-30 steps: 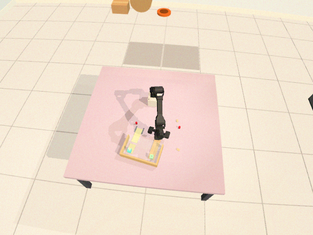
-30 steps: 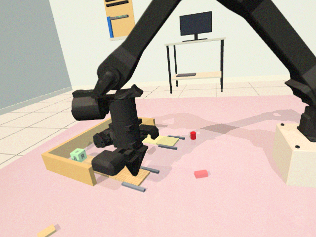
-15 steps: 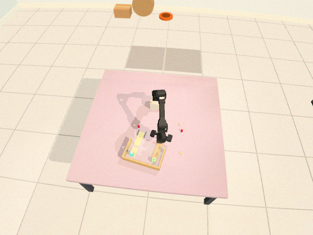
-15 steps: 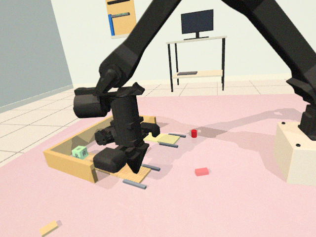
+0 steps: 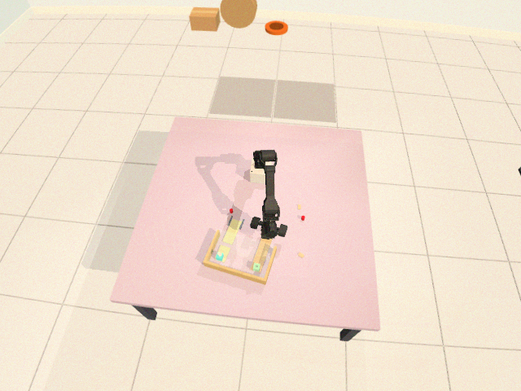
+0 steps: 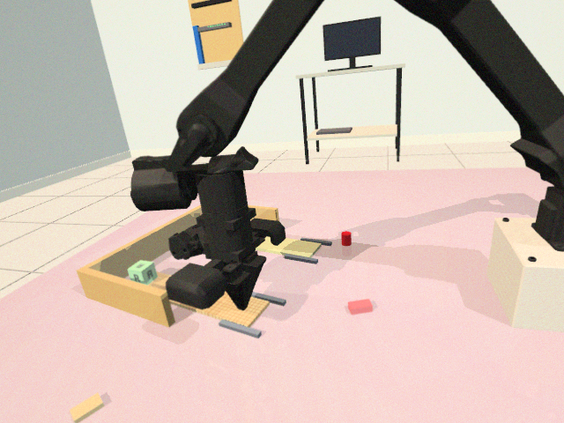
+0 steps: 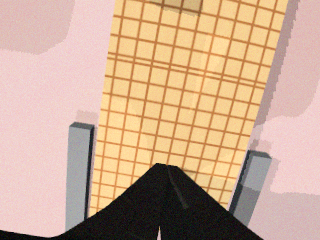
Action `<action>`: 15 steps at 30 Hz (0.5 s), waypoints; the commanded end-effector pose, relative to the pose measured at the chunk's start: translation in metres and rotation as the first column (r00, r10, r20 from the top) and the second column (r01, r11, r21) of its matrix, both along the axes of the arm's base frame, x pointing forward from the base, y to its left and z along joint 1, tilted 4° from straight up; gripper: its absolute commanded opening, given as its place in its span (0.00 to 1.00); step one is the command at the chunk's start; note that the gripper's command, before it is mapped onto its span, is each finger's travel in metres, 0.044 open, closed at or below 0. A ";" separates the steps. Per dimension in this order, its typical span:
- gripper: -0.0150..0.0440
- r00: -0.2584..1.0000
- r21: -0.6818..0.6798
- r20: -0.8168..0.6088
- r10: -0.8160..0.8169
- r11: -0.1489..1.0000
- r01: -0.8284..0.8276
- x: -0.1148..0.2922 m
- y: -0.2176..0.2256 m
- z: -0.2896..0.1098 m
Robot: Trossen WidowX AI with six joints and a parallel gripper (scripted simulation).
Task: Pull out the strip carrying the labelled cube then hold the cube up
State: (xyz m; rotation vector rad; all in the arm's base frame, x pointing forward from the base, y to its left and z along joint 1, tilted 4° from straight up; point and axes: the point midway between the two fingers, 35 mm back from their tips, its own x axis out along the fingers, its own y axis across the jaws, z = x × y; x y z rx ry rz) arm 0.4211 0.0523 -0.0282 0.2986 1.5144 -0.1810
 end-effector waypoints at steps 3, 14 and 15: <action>0.25 1.000 -0.003 0.000 -0.003 1.000 0.003 0.001 0.000 -0.003; 0.25 1.000 -0.003 0.000 -0.003 1.000 0.003 0.001 0.000 -0.004; 0.25 1.000 -0.003 0.000 -0.003 1.000 0.003 0.001 0.000 -0.004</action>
